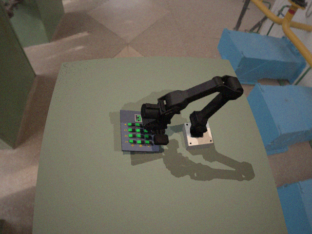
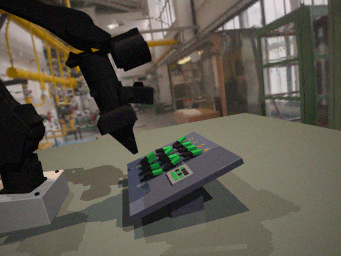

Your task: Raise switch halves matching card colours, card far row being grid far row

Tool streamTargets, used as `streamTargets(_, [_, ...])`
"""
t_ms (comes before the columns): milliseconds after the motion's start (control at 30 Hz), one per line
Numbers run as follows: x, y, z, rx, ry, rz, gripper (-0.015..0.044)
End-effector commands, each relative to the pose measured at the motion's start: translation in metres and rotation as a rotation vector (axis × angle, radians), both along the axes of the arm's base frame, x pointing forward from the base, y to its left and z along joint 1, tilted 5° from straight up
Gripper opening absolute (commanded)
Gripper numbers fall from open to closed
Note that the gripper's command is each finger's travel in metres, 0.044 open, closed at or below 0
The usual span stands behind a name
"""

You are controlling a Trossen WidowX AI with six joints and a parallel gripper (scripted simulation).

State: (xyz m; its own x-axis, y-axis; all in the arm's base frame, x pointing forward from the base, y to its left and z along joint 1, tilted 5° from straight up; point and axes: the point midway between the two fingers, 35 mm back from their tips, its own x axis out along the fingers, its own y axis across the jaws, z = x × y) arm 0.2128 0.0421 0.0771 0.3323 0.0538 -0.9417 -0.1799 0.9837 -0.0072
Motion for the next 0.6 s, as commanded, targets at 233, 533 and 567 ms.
streamTargets(233, [-0.006, -0.012, 0.035, 0.005, -0.016, -0.002, 0.0000])
streamTargets(533, [0.007, -0.031, 0.009, 0.007, -0.038, -0.002, 0.0000])
streamTargets(567, [0.008, -0.030, 0.004, 0.007, -0.043, -0.001, 0.0000])
